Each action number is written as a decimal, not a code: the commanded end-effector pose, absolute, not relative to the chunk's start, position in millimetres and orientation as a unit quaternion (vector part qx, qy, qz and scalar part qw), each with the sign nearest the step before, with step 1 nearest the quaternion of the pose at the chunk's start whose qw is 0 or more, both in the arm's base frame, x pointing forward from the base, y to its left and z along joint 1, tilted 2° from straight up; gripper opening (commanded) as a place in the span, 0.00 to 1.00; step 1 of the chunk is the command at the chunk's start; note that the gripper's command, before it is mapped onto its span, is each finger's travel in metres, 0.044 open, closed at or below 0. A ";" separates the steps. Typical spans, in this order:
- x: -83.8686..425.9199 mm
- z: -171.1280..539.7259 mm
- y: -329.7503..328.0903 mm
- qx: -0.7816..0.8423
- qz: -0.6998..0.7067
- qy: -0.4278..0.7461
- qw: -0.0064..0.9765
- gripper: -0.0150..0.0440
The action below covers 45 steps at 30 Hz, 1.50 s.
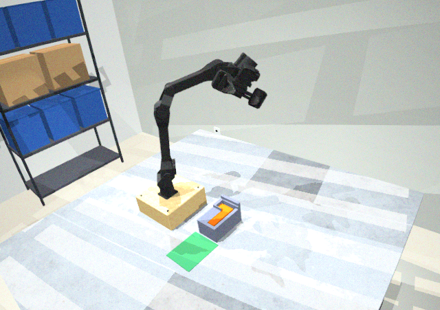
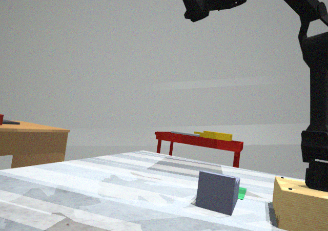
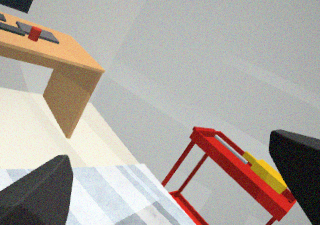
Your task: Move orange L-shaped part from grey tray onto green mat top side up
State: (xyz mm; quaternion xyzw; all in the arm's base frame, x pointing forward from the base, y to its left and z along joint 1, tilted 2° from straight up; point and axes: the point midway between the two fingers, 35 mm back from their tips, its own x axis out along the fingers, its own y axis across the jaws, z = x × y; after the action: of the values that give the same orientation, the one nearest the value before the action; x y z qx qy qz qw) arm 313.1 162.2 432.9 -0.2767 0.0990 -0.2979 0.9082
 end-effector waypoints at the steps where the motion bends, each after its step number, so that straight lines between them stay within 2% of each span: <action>1: 314.8 429.3 162.1 -0.278 -0.294 0.104 0.909 0.89; 4: 328.5 397.1 160.4 -0.282 -0.256 0.152 0.912 0.75; 8: 345.0 316.6 150.9 -0.272 -0.176 0.279 0.904 0.58; 9: 345.5 299.8 148.2 -0.265 -0.161 0.307 0.900 0.56; 15: 324.0 195.1 129.0 -0.189 -0.076 0.492 0.846 0.56; 23: 254.3 102.9 115.4 -0.018 -0.004 0.693 0.721 0.56; 34: 252.3 98.7 115.5 -0.012 -0.003 0.698 0.716 0.56; 41: 253.9 29.7 114.0 -0.012 -0.003 0.698 0.716 0.56; 45: 253.6 26.8 113.7 -0.012 -0.003 0.698 0.716 0.56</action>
State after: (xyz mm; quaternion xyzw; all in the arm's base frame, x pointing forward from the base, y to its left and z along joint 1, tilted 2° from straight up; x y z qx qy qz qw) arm 252.0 112.6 32.7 -0.0157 0.7026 -0.0072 0.7114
